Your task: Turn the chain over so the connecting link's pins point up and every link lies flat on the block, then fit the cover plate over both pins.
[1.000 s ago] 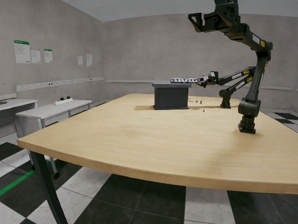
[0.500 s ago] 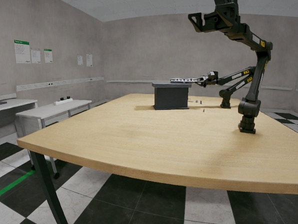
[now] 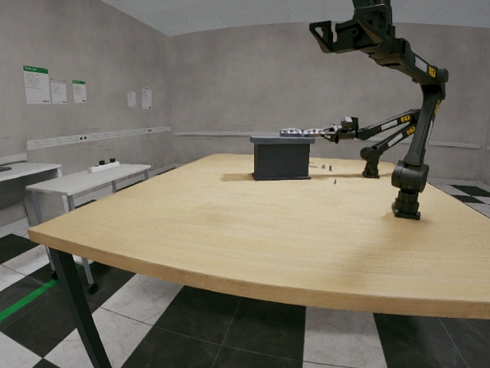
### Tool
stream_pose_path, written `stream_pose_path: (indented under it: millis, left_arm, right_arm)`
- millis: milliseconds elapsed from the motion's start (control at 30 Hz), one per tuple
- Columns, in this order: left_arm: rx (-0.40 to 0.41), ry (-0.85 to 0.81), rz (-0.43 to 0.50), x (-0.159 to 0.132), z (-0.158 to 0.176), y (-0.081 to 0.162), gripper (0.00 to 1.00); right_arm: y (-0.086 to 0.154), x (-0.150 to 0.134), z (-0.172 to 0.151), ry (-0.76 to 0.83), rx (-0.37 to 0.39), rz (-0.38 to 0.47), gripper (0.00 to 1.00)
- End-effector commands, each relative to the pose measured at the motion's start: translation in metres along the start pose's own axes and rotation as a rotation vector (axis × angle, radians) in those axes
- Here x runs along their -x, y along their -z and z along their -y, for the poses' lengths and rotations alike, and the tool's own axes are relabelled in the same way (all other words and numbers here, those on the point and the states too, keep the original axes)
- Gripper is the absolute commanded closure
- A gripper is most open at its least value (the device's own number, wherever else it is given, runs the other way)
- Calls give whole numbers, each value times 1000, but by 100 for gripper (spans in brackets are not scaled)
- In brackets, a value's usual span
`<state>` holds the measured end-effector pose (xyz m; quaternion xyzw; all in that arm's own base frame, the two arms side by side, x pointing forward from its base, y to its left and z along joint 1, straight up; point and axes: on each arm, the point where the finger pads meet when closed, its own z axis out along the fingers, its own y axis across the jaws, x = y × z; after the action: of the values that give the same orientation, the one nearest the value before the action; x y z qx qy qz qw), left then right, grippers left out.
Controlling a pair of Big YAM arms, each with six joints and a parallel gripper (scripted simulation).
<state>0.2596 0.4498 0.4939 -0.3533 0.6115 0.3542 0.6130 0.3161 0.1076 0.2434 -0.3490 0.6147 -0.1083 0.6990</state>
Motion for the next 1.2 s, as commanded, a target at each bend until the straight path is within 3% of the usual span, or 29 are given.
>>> stream_pose_path:
  millis: [0, 1167]
  left_arm:
    - [-3, 2, 78, 40, 3, 5, 0]
    - [-3, 2, 78, 40, 3, 5, 0]
  right_arm:
    - [-11, 38, 36, -33, -74, 77, 81]
    - [-12, 31, 37, -238, -62, 80, 81]
